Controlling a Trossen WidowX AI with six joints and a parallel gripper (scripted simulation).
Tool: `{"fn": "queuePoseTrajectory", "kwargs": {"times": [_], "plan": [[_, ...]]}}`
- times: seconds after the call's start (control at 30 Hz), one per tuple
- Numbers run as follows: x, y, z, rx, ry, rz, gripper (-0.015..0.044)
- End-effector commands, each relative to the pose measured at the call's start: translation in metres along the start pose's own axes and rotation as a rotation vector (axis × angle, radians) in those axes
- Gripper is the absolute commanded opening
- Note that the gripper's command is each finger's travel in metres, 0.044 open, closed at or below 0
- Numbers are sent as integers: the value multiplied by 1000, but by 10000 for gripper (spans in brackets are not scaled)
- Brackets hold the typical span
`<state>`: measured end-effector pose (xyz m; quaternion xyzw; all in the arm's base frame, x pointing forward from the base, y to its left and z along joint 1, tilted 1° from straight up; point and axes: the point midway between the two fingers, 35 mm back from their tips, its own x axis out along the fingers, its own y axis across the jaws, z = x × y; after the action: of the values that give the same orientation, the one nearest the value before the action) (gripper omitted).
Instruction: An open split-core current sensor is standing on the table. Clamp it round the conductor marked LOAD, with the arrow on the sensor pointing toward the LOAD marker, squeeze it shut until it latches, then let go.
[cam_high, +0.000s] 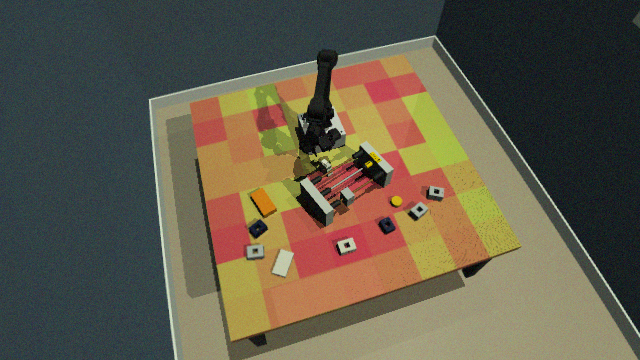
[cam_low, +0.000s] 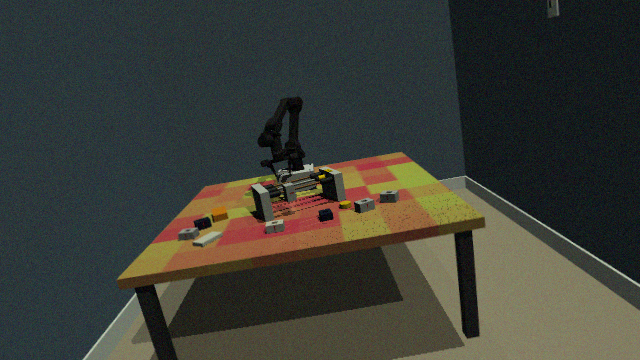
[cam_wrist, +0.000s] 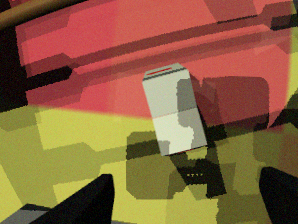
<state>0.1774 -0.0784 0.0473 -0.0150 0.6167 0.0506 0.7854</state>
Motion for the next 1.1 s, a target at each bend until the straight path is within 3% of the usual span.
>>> {"fn": "queuePoseTrajectory", "kwargs": {"times": [0.0,0.3,0.6,1.07], "plan": [[-1,0,6,319,59,-11,320],[2,4,25,1065,153,-113,320],[4,7,34,1416,169,-199,320],[12,5,33,1426,168,-202,320]]}}
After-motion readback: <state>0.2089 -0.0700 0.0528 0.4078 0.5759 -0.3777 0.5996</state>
